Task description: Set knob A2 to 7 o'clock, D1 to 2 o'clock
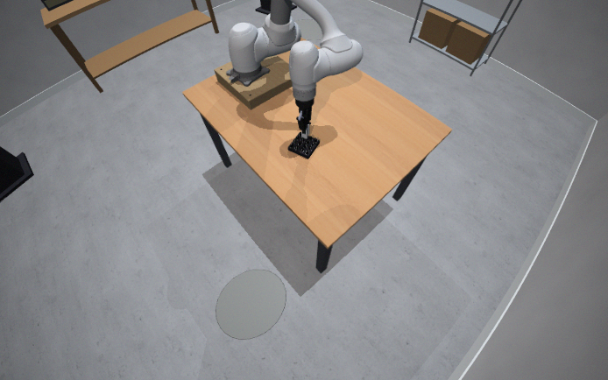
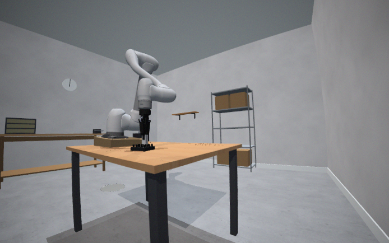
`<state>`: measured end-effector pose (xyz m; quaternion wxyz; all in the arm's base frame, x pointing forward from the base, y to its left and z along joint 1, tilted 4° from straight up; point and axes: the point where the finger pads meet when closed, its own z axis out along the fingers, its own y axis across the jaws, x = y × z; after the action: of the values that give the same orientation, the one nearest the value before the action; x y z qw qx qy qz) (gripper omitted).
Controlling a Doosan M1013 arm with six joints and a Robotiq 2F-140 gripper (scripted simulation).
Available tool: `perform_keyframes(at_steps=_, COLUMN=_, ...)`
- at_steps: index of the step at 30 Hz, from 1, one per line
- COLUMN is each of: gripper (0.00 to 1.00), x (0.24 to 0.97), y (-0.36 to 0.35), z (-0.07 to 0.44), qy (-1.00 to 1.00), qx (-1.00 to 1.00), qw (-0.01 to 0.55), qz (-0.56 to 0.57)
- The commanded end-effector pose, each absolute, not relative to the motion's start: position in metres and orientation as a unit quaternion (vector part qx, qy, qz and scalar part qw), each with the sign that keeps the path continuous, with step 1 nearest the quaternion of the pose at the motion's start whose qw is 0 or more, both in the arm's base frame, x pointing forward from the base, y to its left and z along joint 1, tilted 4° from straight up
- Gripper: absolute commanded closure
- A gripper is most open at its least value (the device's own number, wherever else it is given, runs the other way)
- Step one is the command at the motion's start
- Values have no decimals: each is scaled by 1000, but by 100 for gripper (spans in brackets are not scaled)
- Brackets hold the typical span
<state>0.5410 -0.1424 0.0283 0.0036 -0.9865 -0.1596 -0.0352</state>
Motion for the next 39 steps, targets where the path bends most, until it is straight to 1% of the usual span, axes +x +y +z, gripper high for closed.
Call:
perform_keyframes(at_steps=1, gripper=88, x=541, y=-142, z=32, qy=-160, qx=-987, qw=4, qz=-35)
perform_keyframes(at_steps=16, gripper=88, x=539, y=-143, z=63, qy=-160, qx=-987, qw=4, qz=-35)
perform_keyframes(at_steps=33, gripper=88, x=539, y=-143, z=65, qy=-157, qx=-987, qw=4, qz=-35)
perform_keyframes(at_steps=37, gripper=88, x=538, y=-150, z=66, qy=-96, qx=-995, qw=6, qz=-35)
perform_keyframes(at_steps=39, gripper=88, x=538, y=-150, z=66, qy=-96, qx=-995, qw=6, qz=-35)
